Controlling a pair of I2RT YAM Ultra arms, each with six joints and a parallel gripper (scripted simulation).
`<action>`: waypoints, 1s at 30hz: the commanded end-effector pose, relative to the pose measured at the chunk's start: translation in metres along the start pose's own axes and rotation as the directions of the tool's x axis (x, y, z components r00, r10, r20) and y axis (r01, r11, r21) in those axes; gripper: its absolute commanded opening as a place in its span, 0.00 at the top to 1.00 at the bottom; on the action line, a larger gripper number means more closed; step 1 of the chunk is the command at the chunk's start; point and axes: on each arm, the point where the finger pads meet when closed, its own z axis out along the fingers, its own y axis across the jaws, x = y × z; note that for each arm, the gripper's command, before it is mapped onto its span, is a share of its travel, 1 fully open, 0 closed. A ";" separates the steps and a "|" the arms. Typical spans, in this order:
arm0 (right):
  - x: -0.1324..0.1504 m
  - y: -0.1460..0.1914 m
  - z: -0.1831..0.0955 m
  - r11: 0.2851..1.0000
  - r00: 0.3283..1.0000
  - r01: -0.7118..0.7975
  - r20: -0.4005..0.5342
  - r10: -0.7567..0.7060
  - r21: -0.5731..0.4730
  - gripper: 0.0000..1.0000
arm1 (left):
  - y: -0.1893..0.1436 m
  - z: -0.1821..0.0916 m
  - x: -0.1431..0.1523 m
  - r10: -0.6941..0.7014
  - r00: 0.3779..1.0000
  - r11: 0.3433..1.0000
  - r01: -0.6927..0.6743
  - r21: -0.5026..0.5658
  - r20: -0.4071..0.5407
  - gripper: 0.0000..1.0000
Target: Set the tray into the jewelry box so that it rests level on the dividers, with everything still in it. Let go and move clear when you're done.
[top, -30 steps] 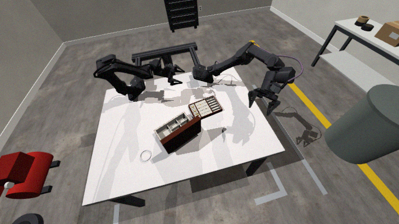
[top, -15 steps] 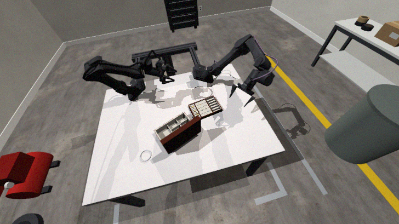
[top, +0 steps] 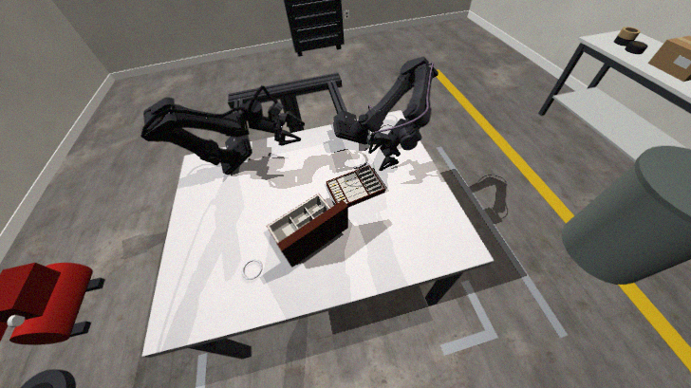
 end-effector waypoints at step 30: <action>-0.006 0.003 -0.006 1.000 1.000 0.011 0.015 -0.011 -0.007 0.00 | -0.052 0.049 0.015 0.075 0.977 0.997 -0.076 0.000 -0.199 0.68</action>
